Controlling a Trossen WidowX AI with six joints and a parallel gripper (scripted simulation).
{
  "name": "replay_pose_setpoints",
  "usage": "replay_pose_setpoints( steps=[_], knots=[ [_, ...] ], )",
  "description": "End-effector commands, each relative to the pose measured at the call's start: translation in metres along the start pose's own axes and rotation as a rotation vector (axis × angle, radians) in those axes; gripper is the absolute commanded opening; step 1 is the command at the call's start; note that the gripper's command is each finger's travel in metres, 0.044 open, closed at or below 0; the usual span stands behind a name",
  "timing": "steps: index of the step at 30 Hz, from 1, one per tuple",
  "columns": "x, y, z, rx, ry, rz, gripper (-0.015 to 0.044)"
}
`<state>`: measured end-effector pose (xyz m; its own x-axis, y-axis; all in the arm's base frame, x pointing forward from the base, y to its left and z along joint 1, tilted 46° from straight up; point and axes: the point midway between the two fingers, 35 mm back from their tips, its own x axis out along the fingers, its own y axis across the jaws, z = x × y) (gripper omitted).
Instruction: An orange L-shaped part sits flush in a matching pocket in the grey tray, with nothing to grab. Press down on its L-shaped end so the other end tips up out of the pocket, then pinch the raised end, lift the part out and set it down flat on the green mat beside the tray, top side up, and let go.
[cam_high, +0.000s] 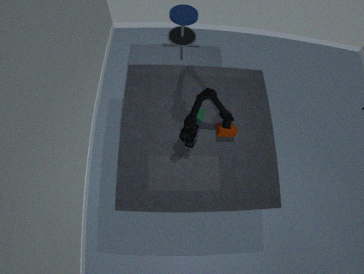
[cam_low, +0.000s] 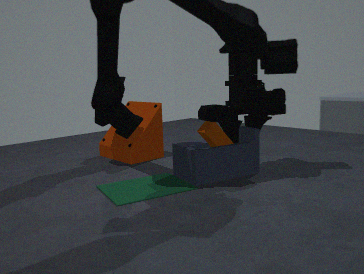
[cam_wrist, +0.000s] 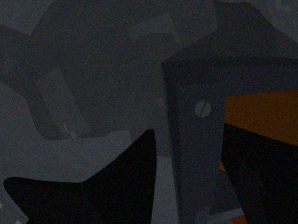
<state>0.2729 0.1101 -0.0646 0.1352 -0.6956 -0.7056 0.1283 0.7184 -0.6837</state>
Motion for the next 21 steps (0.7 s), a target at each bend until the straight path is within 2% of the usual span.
replay_pose_setpoints(
  steps=[1, 21],
  knots=[
    [0.0036, -0.0012, -0.0007, -0.008, -0.004, -0.008, 0.018],
    [0.0009, 0.0016, -0.0008, -0.002, -0.001, 0.0, 0.018]
  ],
)
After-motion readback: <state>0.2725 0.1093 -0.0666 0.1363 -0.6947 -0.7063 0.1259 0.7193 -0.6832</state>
